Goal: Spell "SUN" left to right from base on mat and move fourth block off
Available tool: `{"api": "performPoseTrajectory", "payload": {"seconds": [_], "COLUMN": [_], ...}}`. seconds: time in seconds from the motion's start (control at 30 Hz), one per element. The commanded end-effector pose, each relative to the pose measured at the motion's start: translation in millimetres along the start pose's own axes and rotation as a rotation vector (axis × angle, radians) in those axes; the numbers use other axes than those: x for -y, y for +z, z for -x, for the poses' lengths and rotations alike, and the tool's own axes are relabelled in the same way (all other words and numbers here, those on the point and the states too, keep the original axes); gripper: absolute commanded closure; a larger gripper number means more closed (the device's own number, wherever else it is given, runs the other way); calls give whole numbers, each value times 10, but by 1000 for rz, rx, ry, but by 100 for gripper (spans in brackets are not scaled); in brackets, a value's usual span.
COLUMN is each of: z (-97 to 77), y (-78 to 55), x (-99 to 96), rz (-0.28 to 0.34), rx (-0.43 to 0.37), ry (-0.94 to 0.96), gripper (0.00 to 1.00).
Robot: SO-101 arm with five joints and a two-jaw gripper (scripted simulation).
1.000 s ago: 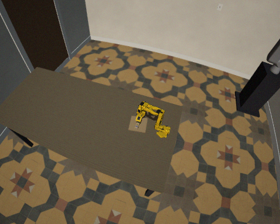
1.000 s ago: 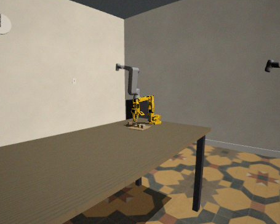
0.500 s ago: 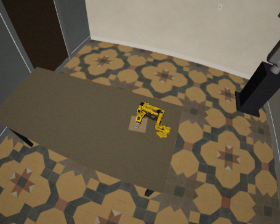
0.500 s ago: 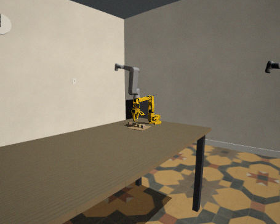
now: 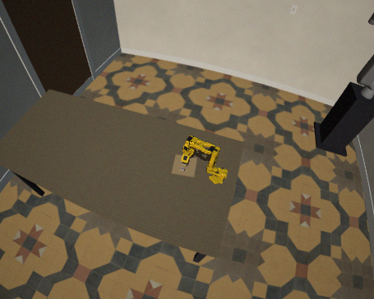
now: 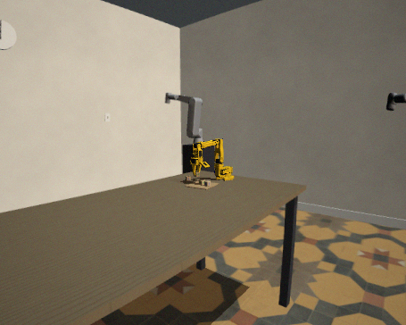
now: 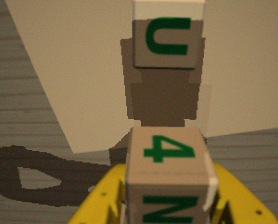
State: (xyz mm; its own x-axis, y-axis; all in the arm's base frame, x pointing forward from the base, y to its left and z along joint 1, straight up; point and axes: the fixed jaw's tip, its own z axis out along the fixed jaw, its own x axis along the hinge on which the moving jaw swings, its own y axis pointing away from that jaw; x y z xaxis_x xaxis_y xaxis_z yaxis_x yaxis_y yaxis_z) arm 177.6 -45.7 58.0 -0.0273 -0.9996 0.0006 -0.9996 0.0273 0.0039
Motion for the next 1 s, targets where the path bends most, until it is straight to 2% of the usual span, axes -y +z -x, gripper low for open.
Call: {"api": "performPoseTrajectory", "payload": {"seconds": [0.0, 0.97], "z": [-4, -5], "y": [-108, 8], "x": [74, 78], "rz": [-77, -77], "rx": [-15, -15], "ry": [0, -4], "gripper": [100, 100]}}
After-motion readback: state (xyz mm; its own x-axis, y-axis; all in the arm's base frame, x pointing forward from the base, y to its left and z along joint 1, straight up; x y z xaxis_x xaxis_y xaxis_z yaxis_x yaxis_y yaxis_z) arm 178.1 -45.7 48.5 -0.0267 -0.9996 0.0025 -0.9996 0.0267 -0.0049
